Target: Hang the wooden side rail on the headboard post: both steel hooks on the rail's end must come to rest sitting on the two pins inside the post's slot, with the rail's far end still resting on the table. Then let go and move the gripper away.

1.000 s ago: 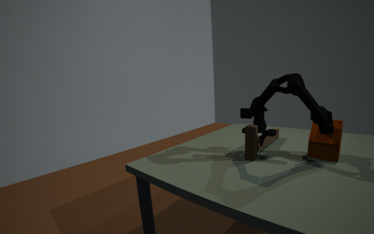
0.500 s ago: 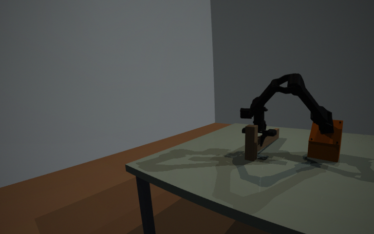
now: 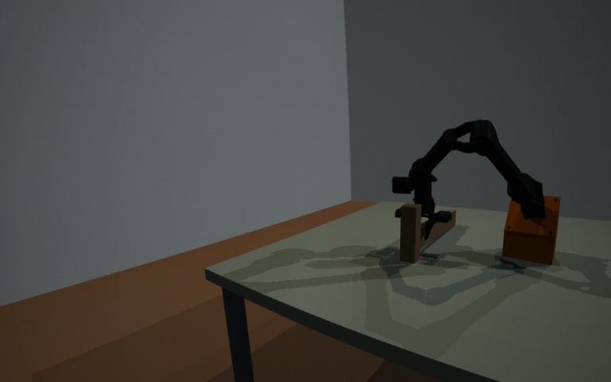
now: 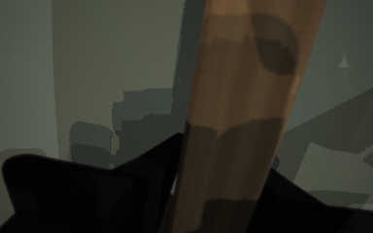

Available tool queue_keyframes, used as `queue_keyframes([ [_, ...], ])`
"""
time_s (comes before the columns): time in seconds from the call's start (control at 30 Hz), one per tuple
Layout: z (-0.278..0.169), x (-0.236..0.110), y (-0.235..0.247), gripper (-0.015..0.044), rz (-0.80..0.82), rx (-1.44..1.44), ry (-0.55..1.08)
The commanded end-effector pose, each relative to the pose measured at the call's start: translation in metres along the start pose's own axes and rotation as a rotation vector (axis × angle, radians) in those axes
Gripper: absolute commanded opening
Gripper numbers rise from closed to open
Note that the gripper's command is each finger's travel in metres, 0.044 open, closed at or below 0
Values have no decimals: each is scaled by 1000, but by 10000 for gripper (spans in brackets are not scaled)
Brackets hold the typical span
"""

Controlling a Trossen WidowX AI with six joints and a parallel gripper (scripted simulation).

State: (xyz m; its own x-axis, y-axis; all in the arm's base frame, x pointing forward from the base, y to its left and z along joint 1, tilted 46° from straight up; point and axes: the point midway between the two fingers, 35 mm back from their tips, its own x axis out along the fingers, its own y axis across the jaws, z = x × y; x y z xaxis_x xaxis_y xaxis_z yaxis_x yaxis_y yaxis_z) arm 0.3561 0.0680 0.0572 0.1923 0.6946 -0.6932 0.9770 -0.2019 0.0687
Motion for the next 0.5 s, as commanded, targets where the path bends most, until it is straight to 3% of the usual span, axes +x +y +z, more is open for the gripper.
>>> queue_keyframes([
  [0.0,-1,-4,2,0,10,2,1],
  [0.47,-3,-3,2,0,10,2,1],
])
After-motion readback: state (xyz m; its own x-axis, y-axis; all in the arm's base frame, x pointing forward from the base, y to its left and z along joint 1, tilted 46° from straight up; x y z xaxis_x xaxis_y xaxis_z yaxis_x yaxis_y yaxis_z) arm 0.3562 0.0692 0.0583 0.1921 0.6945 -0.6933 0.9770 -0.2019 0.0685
